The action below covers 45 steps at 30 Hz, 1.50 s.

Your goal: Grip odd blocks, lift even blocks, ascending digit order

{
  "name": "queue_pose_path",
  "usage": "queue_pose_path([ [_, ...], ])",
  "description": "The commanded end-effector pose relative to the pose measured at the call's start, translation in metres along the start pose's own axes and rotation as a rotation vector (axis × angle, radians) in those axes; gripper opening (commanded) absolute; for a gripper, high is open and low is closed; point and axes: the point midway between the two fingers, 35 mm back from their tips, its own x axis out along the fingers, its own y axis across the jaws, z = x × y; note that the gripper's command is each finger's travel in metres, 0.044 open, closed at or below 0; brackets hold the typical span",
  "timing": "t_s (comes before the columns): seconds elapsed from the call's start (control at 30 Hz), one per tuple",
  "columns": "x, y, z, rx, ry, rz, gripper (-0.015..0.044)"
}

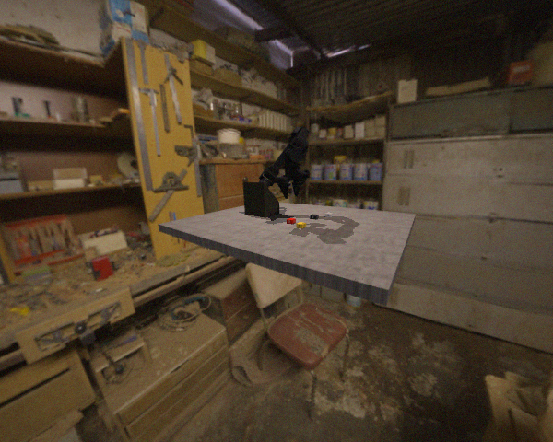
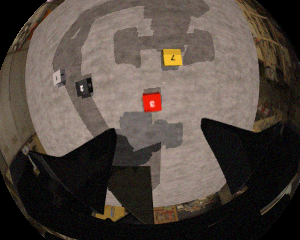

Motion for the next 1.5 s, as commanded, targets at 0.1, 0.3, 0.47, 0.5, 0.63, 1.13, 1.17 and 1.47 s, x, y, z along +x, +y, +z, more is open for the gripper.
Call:
queue_pose_path([
  [0.1, 0.000, 0.001, -0.003, -0.007, 0.001, -0.004, 0.0400],
  [0.3, 0.000, 0.001, -0.003, -0.007, 0.001, -0.004, 0.0400],
  [0.47, 0.000, 0.004, -0.002, -0.007, 0.001, -0.006, 0.0400],
  [0.5, -0.001, 0.010, 0.004, -0.006, 0.001, -0.009, 0.0400],
  [0.63, -0.002, 0.072, 0.040, -0.005, -0.002, -0.016, 0.0400],
  [1.13, 0.000, 0.140, 0.059, -0.008, -0.001, 0.003, 0.0400],
  [1.17, 0.000, 0.140, 0.059, -0.008, -0.001, 0.003, 0.0400],
  [1.47, 0.000, 0.140, 0.059, -0.008, -0.001, 0.003, 0.0400],
])
